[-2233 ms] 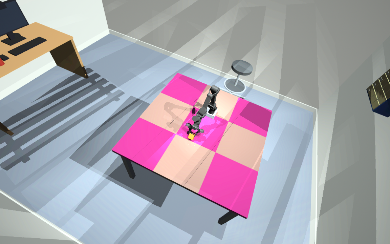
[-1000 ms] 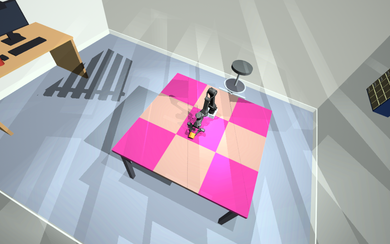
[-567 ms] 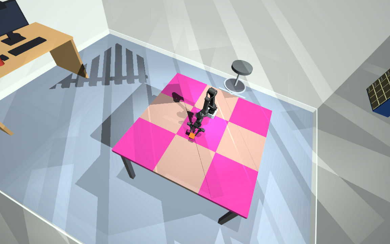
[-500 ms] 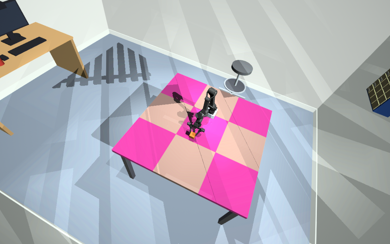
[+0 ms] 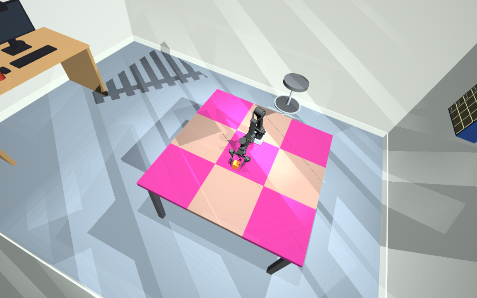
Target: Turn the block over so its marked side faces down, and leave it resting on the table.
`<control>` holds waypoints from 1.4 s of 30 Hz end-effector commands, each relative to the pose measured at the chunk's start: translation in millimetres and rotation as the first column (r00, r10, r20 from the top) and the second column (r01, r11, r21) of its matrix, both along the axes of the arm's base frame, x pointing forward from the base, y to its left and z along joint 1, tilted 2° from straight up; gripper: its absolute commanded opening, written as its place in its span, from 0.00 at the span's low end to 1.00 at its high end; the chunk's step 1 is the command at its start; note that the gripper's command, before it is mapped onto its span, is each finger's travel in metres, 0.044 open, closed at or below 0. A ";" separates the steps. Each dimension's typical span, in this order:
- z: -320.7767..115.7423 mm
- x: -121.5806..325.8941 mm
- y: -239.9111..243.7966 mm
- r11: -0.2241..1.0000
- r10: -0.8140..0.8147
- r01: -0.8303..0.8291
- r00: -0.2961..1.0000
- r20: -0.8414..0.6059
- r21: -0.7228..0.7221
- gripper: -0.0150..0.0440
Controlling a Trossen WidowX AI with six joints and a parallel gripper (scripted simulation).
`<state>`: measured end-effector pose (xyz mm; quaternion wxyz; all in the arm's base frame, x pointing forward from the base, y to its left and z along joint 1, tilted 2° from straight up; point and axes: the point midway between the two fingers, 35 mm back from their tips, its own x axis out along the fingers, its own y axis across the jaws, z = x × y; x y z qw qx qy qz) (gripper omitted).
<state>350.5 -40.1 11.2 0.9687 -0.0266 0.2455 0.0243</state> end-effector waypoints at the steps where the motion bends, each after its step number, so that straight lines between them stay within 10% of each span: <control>1: -0.1 0.0 0.5 1.000 0.002 -0.002 1.000 0.000 0.005 1.00; 21: -0.2 0.7 0.3 1.000 0.001 -0.001 1.000 -0.006 0.005 1.00; 42: 69.3 -19.5 1.9 0.999 -0.024 0.009 0.864 -0.503 -0.032 1.00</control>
